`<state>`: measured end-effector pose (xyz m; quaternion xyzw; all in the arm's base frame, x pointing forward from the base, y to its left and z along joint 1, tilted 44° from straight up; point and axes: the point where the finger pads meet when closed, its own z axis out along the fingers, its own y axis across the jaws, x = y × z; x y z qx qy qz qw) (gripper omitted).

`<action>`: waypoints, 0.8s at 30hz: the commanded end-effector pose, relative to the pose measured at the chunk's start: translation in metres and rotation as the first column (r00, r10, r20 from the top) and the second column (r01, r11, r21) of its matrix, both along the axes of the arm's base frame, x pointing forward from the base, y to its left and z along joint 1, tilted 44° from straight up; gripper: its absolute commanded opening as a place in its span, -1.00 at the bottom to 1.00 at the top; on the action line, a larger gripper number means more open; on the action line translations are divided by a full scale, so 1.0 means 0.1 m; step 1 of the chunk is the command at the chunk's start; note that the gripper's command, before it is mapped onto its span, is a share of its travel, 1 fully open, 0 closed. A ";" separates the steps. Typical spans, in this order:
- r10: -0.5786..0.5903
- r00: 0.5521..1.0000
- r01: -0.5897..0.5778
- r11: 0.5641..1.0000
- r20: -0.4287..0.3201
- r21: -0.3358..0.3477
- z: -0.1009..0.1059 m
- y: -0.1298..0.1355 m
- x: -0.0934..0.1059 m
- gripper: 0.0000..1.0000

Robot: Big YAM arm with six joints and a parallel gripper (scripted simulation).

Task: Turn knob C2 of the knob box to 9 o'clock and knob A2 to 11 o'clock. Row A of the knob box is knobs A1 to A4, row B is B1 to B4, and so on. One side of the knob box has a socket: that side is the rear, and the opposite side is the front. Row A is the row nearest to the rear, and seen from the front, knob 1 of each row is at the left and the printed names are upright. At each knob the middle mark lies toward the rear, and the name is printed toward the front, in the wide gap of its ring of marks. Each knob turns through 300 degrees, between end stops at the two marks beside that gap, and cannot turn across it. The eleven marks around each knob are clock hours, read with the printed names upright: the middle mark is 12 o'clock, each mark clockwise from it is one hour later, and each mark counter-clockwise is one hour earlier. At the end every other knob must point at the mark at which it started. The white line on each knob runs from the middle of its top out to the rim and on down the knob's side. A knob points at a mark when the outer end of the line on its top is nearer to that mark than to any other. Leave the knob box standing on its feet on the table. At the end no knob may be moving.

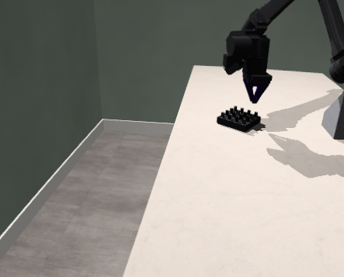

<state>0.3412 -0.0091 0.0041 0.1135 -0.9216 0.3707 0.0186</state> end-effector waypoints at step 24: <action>-0.459 0.768 0.435 0.886 0.447 0.162 0.18 0.17 0.16 -0.65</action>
